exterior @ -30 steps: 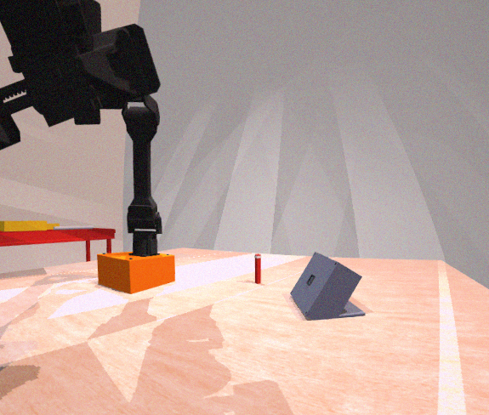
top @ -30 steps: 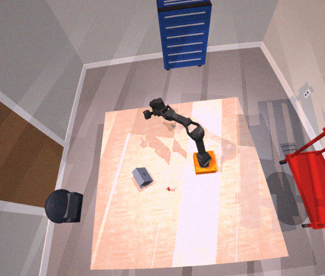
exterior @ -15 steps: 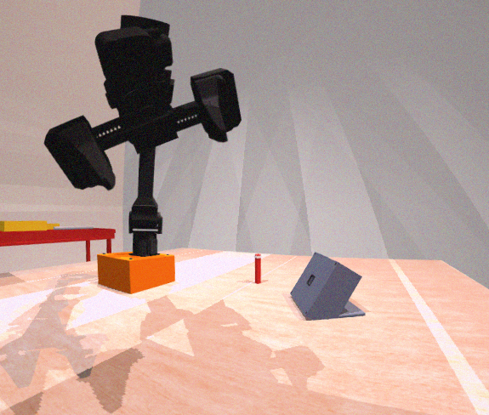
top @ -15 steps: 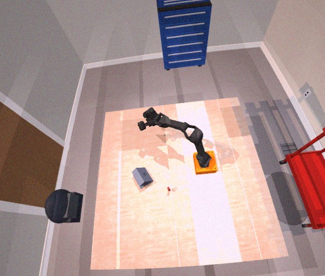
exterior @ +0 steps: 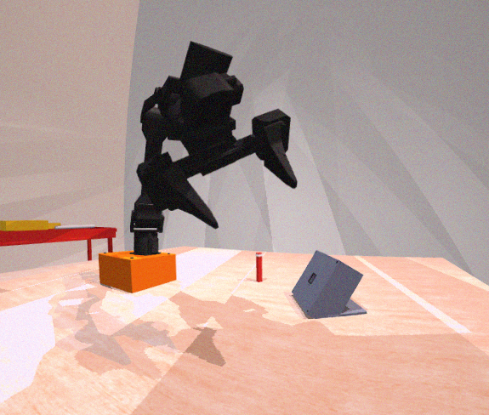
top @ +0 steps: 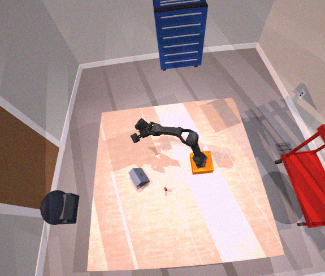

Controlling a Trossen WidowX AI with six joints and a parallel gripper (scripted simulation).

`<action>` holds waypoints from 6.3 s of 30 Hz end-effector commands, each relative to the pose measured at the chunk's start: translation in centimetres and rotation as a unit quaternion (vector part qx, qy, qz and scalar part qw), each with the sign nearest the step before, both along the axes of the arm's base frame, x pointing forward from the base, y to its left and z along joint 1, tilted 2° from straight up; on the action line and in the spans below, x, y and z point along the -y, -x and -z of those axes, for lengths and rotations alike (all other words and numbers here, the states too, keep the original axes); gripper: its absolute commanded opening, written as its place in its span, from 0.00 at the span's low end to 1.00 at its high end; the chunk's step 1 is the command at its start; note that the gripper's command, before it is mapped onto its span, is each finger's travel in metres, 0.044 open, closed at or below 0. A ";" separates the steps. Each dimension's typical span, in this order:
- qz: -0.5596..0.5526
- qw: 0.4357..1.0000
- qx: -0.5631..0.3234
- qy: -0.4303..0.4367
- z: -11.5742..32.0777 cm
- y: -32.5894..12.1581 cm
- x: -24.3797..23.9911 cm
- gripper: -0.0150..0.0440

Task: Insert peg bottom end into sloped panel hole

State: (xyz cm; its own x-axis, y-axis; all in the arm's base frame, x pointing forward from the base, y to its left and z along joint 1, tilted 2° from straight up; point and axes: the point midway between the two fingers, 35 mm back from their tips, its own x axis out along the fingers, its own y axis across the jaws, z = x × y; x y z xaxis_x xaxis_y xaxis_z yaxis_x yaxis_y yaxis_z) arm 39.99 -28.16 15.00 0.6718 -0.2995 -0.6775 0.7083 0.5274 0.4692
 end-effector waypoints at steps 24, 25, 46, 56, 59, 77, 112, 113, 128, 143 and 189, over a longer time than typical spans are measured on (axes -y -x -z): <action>-0.083 0.987 -0.102 -0.096 3.6 -1.8 -15.7 1.00; -0.086 0.986 -0.107 -0.098 3.7 -1.8 -16.2 1.00; -0.141 0.959 -0.210 -0.131 5.9 1.1 -27.1 1.00; -0.163 0.943 -0.258 -0.133 6.6 3.1 -31.5 1.00; -0.169 0.938 -0.273 -0.132 6.8 3.9 -32.7 1.00; -0.199 0.906 -0.356 -0.110 7.5 9.2 -38.8 1.00; -0.203 0.901 -0.369 -0.104 12.1 9.8 -40.0 1.00; -0.203 0.901 -0.369 -0.104 12.2 9.8 -40.0 1.00; -0.205 0.900 -0.371 -0.104 13.6 9.9 -40.0 0.87; -0.205 0.900 -0.371 -0.104 13.6 9.9 -40.0 0.27; -0.113 0.918 -0.327 -0.193 6.8 8.7 -38.1 0.25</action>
State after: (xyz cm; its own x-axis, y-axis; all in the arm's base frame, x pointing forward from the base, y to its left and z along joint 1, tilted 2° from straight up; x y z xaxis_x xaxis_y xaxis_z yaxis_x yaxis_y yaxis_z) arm 31.02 10.20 8.28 0.0853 0.1298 -0.9879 0.7748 0.6148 0.1477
